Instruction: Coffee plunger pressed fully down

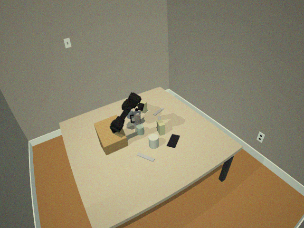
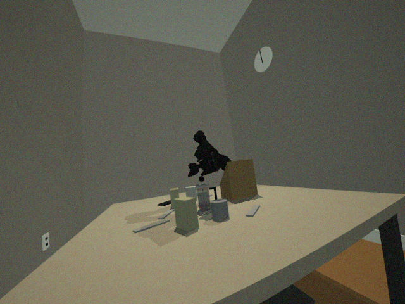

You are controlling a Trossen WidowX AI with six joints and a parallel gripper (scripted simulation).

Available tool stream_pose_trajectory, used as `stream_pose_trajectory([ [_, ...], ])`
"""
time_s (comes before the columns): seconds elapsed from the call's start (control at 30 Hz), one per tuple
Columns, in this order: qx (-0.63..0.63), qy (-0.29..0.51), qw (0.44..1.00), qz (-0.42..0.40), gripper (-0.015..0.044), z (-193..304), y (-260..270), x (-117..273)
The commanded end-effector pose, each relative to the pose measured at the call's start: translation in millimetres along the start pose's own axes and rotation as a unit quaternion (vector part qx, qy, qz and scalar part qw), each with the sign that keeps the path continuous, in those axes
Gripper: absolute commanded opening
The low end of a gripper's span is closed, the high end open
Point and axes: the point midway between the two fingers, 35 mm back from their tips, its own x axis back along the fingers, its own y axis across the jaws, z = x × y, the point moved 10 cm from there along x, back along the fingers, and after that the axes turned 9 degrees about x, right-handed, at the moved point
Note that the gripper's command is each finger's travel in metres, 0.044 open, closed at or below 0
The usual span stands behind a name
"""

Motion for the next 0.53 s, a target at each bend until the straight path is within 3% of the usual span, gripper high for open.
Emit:
stream_pose_trajectory([
  [0.0,-0.006,0.0,1.0,0.002,0.044,-13.9,-3.4,19.5],
  [0.23,0.002,0.008,1.0,0.005,0.044,-29.1,-7.2,71.7],
  [0.5,0.002,0.009,1.0,0.005,0.044,-28.6,-6.9,72.4],
])
